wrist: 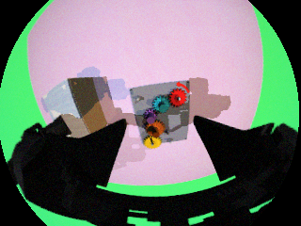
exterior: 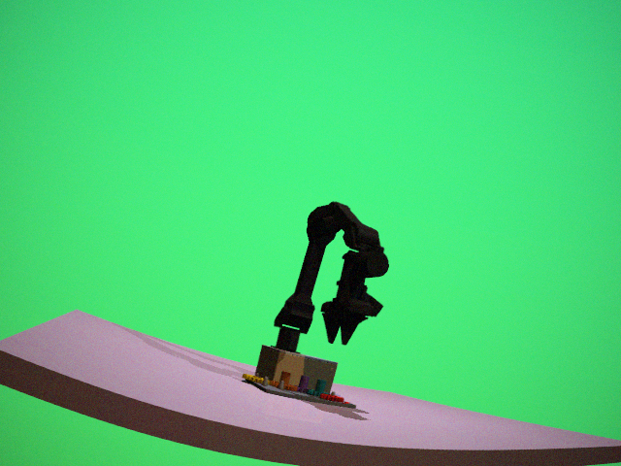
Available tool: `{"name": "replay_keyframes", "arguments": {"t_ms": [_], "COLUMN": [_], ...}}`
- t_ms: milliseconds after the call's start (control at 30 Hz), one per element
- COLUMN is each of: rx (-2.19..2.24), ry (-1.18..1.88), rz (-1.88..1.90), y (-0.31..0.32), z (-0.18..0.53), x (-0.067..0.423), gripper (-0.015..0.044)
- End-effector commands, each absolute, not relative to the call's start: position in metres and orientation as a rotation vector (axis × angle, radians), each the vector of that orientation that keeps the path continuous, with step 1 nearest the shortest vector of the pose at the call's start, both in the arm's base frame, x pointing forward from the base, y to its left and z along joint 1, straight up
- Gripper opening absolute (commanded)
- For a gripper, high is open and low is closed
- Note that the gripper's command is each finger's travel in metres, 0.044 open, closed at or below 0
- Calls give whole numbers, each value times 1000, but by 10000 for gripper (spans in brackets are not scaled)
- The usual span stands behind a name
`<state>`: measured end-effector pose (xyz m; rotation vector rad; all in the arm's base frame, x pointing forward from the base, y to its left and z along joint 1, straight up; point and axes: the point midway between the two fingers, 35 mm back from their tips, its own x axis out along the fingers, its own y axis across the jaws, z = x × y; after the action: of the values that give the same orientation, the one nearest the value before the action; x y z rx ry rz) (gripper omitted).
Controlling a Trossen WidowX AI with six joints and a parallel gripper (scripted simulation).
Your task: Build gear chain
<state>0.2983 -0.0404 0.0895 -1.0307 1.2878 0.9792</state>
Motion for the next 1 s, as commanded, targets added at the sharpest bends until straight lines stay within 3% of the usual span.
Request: {"name": "replay_keyframes", "arguments": {"t_ms": [0, 433, 967], "rx": [-1020, -1010, -1010], "ry": [1274, 1286, 1287], "rz": [976, 1008, 1009], "y": [14, 196, 204], "z": [98, 118, 119], "x": [306, 246, 240], "gripper": [440, 440, 440]}}
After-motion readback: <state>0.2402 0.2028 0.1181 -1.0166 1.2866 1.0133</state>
